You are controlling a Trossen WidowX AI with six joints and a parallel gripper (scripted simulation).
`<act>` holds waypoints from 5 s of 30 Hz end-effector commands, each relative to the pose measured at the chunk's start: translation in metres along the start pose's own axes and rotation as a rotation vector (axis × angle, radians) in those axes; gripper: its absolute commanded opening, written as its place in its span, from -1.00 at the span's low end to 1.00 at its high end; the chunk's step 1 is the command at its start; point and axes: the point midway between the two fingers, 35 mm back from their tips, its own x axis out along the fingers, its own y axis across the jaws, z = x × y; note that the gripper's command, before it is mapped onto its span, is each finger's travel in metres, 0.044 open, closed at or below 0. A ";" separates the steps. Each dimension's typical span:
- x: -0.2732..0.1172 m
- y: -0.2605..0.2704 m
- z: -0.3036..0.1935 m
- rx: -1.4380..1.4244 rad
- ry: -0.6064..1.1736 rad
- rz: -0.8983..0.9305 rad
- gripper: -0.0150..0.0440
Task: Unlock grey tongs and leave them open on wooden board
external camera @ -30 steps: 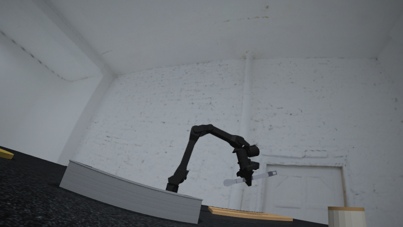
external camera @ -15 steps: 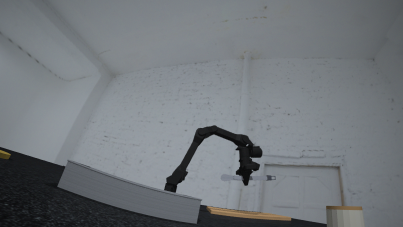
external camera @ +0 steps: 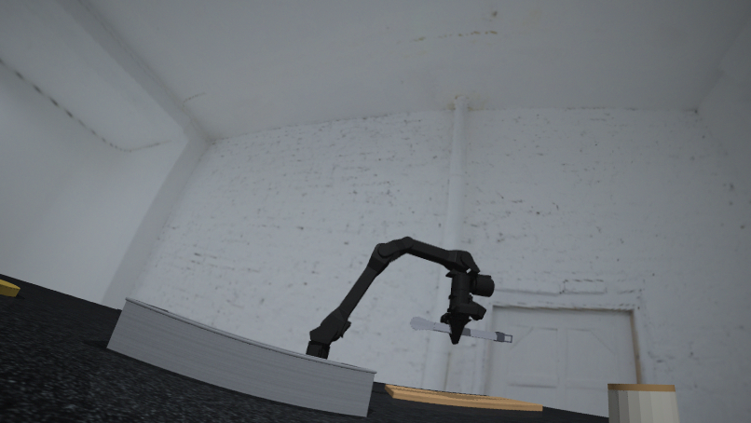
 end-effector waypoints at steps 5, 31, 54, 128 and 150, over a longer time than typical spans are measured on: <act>0.003 0.001 0.001 -0.003 0.005 0.005 -1.00; 0.045 0.002 0.007 -0.003 0.005 0.006 -1.00; 0.083 0.002 0.006 -0.003 0.005 0.006 -1.00; -0.034 -0.150 -0.003 0.001 -0.044 -0.026 1.00; -0.046 -0.151 -0.005 0.002 -0.062 -0.032 1.00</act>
